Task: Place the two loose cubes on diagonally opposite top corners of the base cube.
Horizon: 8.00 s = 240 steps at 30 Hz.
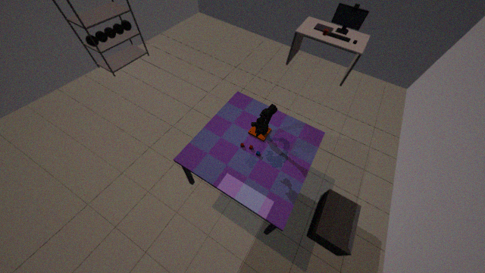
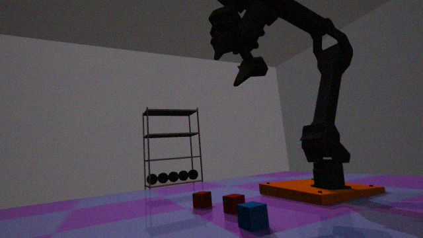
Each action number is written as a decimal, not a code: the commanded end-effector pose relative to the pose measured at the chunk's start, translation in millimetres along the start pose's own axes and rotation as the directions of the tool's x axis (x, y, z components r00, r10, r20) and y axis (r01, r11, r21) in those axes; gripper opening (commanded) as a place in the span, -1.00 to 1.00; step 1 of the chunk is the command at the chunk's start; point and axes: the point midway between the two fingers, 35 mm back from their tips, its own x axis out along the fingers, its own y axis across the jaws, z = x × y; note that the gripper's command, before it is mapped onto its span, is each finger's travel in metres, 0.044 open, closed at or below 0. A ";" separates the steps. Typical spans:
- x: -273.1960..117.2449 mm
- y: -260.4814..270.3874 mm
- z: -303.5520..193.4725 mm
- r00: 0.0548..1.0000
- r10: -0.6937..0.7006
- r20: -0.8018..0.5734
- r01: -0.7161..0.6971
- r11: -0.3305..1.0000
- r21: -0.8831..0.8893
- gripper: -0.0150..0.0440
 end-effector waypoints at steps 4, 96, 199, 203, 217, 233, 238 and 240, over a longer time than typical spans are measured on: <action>19.1 -4.0 11.9 0.998 -0.065 -0.010 0.065 0.998 -0.021 0.51; 218.2 -129.0 78.8 0.847 -0.477 -0.236 0.438 0.876 -0.201 -0.14; 197.8 -12.6 -105.9 0.847 -0.467 -0.253 -0.393 -0.232 -0.890 -0.14; 197.8 -11.7 -113.2 0.847 -0.467 -0.253 -0.415 -0.283 -0.865 -0.14; 201.8 -13.6 -115.5 0.847 -0.467 -0.254 -0.418 -0.289 -0.861 -0.14; 220.2 -23.6 -122.3 0.847 -0.467 -0.254 -0.418 -0.291 -0.860 -0.14; 220.2 -23.6 -122.3 0.847 -0.467 -0.254 -0.418 -0.291 -0.860 -0.14; 220.2 -23.6 -122.3 0.847 -0.467 -0.254 -0.418 -0.291 -0.860 -0.14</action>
